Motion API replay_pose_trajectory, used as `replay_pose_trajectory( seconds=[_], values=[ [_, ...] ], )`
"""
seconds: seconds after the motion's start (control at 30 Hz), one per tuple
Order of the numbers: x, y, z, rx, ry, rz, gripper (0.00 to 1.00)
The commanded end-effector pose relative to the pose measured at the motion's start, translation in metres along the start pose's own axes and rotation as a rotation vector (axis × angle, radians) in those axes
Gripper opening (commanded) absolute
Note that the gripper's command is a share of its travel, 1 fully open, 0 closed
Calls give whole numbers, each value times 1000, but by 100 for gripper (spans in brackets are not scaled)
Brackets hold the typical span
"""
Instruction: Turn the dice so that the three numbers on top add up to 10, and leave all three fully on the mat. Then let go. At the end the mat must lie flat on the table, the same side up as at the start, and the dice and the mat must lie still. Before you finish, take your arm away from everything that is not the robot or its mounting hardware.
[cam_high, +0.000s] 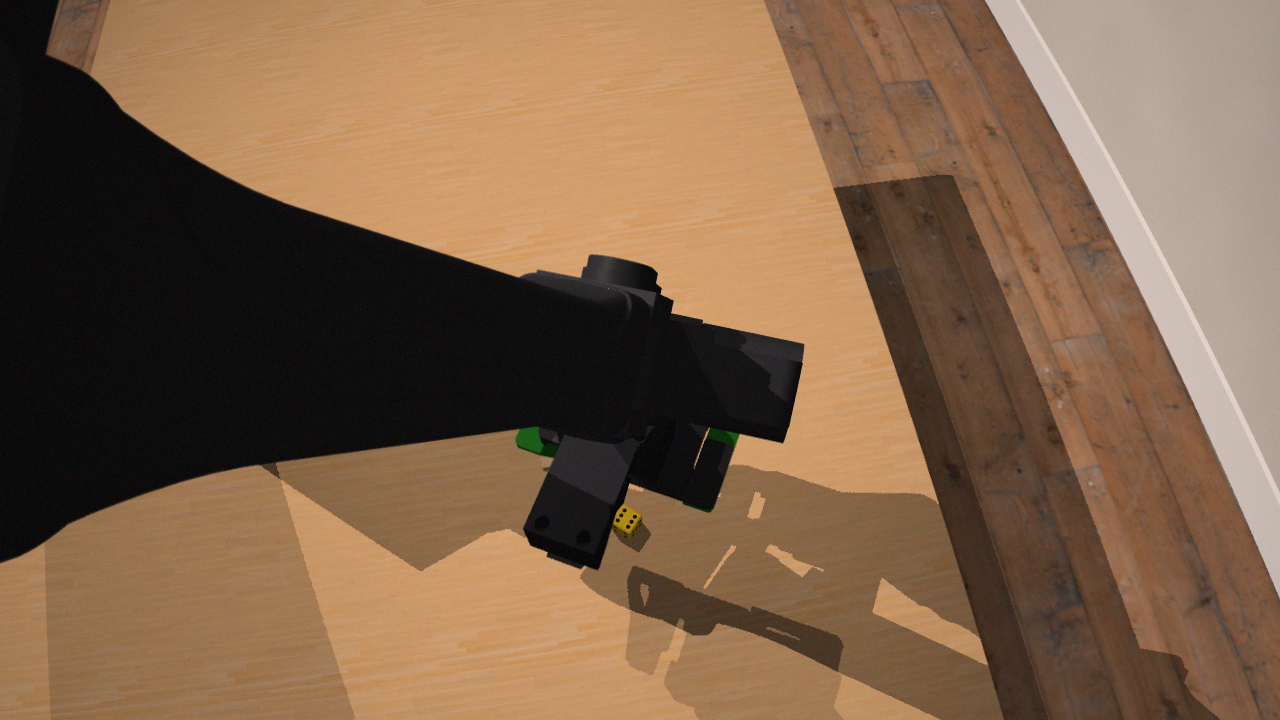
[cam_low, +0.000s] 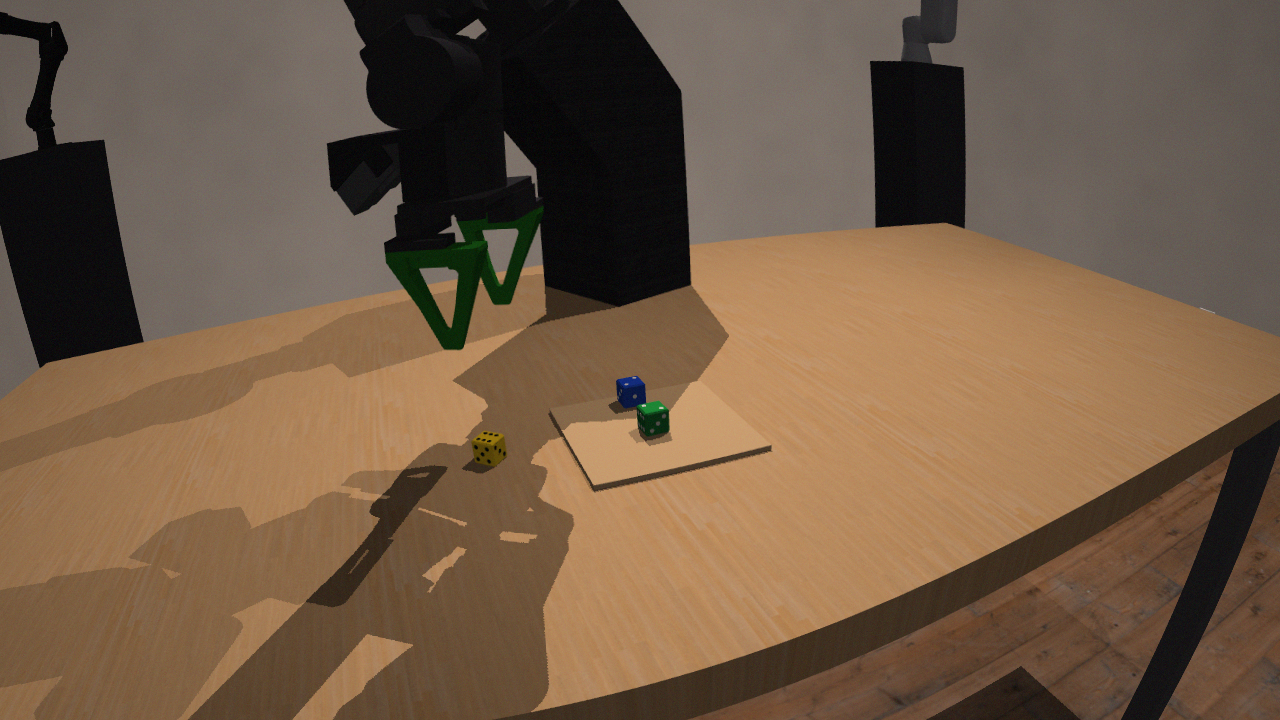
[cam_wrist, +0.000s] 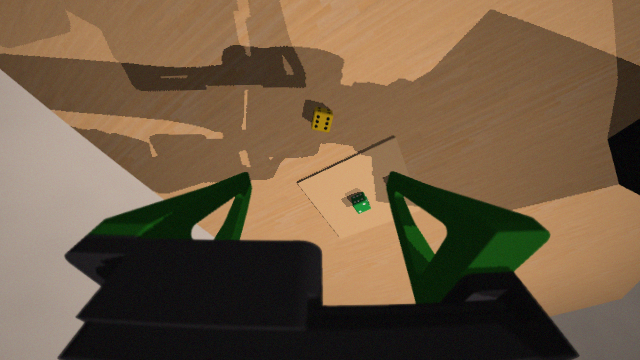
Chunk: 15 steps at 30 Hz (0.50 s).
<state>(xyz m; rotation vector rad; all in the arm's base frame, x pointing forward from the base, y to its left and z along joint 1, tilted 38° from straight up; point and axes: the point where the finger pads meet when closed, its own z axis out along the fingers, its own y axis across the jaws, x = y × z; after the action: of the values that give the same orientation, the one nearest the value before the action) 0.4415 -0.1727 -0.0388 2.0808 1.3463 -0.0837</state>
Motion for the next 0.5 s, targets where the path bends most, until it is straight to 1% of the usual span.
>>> replay_pose_trajectory(
  seconds=[0.0,0.03,0.1,0.13,0.2,0.23,0.27,0.3,0.37,0.4,0.47],
  values=[
    [0,9,3,-22,0,-190,100],
    [-1,8,5,-19,-1,-221,100],
    [-1,8,5,-19,-1,-221,100],
    [3,9,5,-25,2,-309,100],
    [-3,9,10,-19,-3,-380,100],
    [-3,9,10,-19,-3,-381,100],
    [-4,9,11,-19,-5,-448,100],
    [-4,9,12,-19,-5,-465,100],
    [-1,8,12,-22,-1,-549,100],
    [-1,8,12,-23,-1,-557,100],
    [3,10,11,-32,1,-648,100]
  ],
)
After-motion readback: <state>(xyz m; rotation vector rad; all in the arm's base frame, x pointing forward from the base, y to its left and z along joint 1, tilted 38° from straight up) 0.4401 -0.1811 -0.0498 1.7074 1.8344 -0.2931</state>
